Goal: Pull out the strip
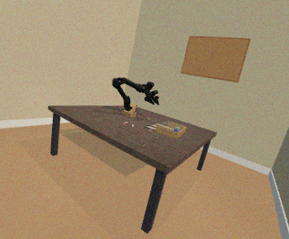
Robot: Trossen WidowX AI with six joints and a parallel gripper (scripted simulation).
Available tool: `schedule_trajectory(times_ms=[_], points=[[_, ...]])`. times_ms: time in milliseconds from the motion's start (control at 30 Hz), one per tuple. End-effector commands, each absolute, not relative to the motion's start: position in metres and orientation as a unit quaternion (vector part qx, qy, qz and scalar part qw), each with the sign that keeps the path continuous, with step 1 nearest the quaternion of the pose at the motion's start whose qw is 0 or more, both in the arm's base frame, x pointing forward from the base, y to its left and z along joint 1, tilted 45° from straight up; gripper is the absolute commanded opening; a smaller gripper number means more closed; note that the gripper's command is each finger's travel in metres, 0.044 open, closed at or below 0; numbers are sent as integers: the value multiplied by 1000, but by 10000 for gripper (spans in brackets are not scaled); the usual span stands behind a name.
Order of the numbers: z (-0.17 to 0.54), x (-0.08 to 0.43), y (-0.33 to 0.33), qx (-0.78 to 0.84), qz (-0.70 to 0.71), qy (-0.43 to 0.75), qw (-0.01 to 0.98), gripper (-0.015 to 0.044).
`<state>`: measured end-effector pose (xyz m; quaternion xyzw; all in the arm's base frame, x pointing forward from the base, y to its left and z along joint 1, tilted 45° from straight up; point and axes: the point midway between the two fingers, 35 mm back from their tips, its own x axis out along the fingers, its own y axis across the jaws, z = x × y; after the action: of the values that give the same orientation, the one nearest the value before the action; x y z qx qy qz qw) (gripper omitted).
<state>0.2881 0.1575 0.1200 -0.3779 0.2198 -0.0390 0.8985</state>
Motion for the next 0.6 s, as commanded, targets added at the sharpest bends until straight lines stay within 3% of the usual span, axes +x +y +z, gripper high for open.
schedule_trajectory(times_ms=[0,567], points=[[122,290,151,-375,-52,221,899,400],[122,290,151,-375,-52,221,899,400]])
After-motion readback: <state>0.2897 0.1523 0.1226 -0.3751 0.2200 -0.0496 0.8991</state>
